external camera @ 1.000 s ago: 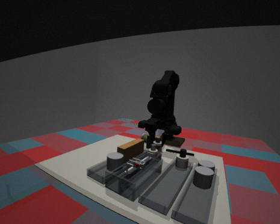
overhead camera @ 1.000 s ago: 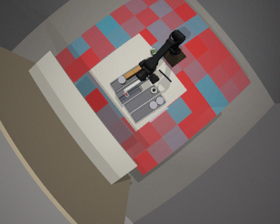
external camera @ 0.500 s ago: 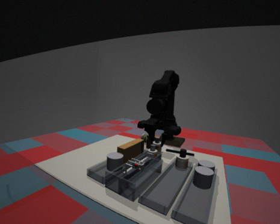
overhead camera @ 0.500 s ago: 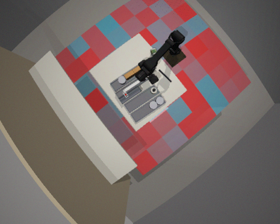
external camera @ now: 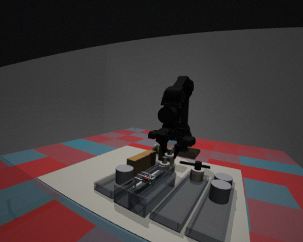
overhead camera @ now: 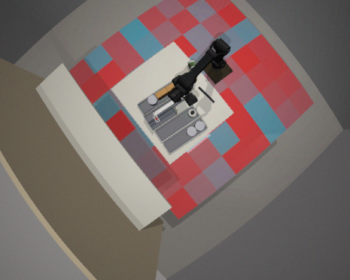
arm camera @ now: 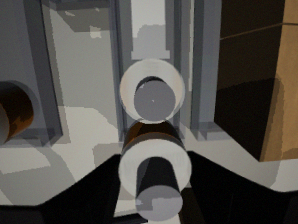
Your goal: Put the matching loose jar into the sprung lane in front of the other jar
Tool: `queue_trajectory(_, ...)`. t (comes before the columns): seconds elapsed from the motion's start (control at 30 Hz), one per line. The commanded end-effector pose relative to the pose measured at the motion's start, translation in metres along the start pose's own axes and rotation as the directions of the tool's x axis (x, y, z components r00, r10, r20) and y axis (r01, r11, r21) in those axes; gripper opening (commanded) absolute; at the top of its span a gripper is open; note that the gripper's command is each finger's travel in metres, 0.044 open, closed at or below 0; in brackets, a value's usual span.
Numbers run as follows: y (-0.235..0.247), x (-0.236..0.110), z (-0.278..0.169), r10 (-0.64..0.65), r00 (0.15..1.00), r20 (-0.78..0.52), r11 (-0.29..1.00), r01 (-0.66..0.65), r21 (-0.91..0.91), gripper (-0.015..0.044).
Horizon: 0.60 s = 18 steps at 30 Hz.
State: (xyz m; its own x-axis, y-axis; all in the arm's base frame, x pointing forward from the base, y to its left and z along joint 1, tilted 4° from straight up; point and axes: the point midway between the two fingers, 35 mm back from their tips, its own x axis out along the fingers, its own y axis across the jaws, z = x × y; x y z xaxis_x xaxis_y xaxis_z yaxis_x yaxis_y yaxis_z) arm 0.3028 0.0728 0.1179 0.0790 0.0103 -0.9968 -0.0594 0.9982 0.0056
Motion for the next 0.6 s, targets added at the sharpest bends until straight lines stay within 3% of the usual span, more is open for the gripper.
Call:
queue_trajectory(0.0, -0.0002, -0.004, 0.0084, 0.002, 1.0, 0.026, 1.0, -0.002, -0.001, 0.0)
queue_trajectory(0.57, -0.0003, -0.0055, 0.0147, 0.002, 1.0, 0.027, 1.0, -0.002, -0.001, 0.0)
